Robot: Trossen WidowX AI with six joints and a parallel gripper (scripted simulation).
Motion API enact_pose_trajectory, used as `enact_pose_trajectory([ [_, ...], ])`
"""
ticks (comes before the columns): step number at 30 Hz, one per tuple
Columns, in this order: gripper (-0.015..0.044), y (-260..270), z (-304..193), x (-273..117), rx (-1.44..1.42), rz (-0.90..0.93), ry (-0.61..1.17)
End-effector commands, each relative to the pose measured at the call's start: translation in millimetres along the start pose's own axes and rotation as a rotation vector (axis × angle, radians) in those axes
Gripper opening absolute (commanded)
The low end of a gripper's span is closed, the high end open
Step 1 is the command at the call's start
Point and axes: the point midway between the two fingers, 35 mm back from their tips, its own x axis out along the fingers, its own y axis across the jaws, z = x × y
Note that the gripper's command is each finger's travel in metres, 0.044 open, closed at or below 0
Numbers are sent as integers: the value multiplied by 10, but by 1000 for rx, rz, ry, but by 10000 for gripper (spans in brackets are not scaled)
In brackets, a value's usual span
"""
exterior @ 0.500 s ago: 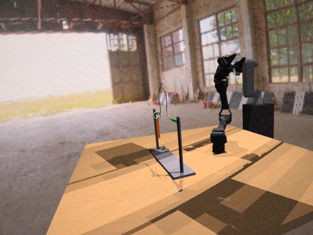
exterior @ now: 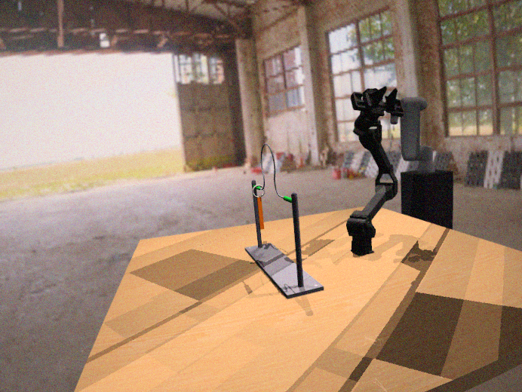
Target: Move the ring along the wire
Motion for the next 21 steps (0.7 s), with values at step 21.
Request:
enact_pose_trajectory([
  [21,160,-2278,-672,-487,-286,-759,260],
])
